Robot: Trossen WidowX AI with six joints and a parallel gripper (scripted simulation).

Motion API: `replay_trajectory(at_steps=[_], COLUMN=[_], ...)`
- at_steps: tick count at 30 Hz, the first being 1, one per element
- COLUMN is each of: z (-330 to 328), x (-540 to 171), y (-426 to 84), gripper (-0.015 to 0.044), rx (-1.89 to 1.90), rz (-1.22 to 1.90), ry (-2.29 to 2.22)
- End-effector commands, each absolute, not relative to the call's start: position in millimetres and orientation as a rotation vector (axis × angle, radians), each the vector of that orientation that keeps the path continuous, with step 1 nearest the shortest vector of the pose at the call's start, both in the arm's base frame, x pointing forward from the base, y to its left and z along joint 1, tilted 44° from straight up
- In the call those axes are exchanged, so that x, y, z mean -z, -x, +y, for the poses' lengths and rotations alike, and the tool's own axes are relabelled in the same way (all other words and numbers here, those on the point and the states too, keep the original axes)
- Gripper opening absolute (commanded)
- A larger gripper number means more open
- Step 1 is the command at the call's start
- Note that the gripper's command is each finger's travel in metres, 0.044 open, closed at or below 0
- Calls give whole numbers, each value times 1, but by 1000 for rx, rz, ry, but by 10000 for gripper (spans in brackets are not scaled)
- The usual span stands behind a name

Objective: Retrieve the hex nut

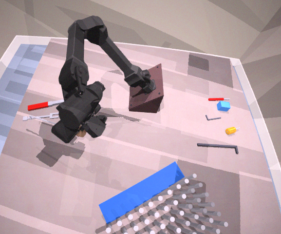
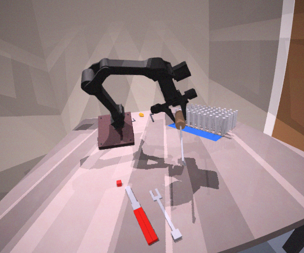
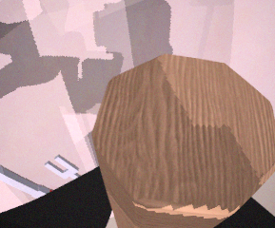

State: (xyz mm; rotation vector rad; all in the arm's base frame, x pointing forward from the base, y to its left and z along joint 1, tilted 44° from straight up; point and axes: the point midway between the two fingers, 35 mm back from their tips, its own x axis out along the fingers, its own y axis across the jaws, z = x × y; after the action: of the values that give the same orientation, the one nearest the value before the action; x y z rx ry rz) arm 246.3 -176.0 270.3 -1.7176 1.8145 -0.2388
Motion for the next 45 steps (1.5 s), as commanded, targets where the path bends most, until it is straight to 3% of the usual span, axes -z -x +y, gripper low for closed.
replay_trajectory(at_steps=[1,45], z=[-170,-140], x=[-271,-236], y=[-250,-276], gripper=[0,0], rx=[303,905], rz=[1733,966], ry=[1660,401])
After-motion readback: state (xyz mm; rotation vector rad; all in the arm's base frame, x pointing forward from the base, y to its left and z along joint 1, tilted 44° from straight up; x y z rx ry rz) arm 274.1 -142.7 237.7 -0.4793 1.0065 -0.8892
